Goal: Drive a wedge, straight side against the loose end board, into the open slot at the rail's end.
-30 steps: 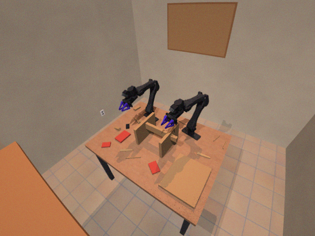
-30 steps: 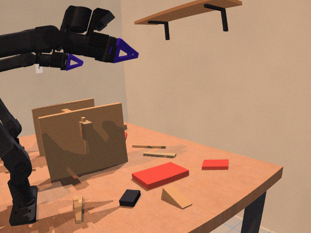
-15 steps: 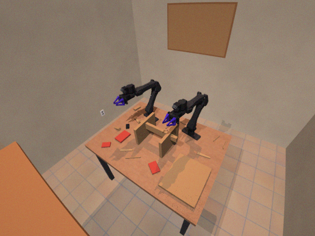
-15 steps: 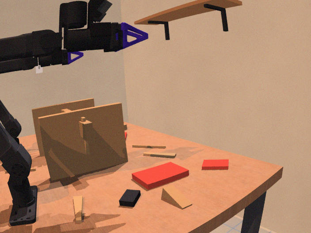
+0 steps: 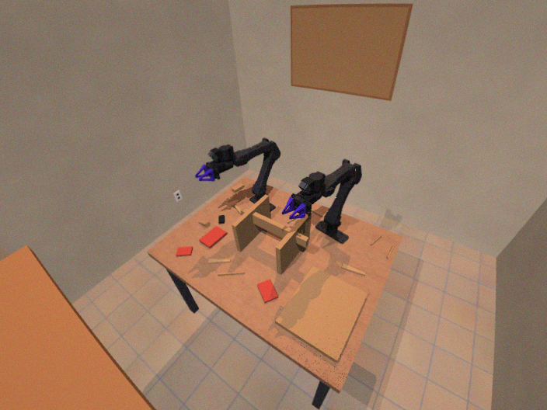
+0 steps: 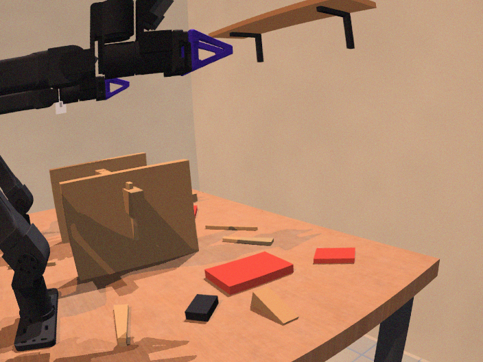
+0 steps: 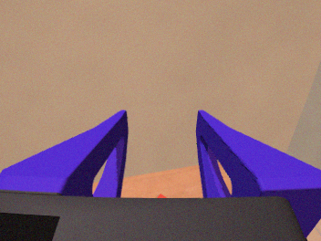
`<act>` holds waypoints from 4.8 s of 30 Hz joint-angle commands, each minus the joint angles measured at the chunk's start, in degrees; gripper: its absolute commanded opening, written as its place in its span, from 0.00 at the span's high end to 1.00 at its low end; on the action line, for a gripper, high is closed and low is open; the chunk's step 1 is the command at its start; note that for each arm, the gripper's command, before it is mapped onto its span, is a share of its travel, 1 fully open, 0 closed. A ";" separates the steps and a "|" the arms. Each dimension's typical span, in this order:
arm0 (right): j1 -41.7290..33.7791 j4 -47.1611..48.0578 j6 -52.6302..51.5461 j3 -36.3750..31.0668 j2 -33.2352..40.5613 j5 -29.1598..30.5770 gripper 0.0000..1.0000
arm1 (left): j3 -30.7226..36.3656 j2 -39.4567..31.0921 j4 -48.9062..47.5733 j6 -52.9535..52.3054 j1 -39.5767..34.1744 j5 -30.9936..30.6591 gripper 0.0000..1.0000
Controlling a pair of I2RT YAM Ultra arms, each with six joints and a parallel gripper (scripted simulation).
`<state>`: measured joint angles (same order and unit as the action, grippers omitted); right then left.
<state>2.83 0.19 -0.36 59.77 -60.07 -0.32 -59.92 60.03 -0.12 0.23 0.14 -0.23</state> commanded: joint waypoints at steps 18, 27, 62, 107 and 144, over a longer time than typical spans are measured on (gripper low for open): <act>19.68 1.58 0.61 2.62 2.20 0.22 0.61 | -1.57 -1.87 0.46 0.06 0.04 0.24 0.60; 28.68 1.38 0.56 2.79 1.38 0.18 0.61 | -1.57 -1.87 0.46 0.06 0.04 0.24 0.60; 48.20 1.00 0.13 3.22 1.52 0.27 0.61 | -1.58 -1.89 0.46 0.06 0.02 0.07 0.57; 48.63 1.05 0.14 3.04 1.70 0.54 0.61 | -3.76 13.34 23.59 18.78 22.62 0.19 0.57; 48.63 1.05 0.14 3.04 1.70 0.54 0.61 | -5.81 28.69 49.84 39.69 49.40 0.65 0.57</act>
<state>51.59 -0.03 0.01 60.31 -60.01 -0.03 -63.70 87.22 45.30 36.71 47.46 -0.03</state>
